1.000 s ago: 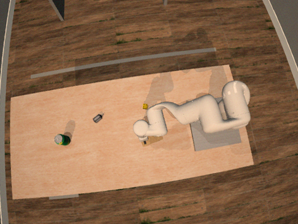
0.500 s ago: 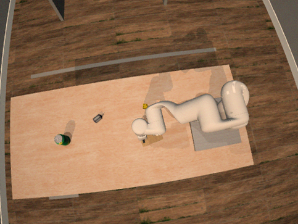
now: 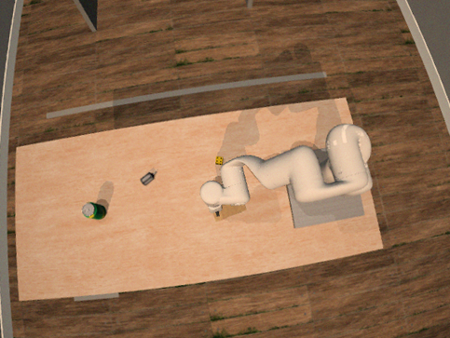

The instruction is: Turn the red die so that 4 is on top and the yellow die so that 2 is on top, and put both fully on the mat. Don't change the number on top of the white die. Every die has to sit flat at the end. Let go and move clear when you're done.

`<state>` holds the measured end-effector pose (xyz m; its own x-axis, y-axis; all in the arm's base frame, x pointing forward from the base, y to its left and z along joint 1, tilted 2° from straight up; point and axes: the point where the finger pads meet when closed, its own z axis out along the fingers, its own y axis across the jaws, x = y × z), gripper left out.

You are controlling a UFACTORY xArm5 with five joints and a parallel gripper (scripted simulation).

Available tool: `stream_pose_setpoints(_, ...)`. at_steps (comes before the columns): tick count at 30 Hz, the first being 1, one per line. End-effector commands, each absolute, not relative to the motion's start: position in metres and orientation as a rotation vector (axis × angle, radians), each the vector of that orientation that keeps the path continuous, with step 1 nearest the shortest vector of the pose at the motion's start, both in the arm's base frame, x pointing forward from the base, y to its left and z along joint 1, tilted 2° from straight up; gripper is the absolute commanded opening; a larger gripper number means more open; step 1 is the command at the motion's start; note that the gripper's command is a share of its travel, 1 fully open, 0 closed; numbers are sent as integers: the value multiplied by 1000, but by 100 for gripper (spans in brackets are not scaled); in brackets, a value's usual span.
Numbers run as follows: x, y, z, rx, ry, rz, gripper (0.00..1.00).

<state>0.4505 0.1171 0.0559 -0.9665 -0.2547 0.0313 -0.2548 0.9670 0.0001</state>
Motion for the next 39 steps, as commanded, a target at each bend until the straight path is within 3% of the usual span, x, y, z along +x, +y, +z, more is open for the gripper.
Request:
stream_pose_setpoints(1, 452, 118, 33, 400, -3089, 5, 27)
stream_pose_setpoints(14, 451, 119, 0, 400, -3089, 5, 27)
stream_pose_setpoints(39, 451, 119, -1, 400, -3089, 5, 27)
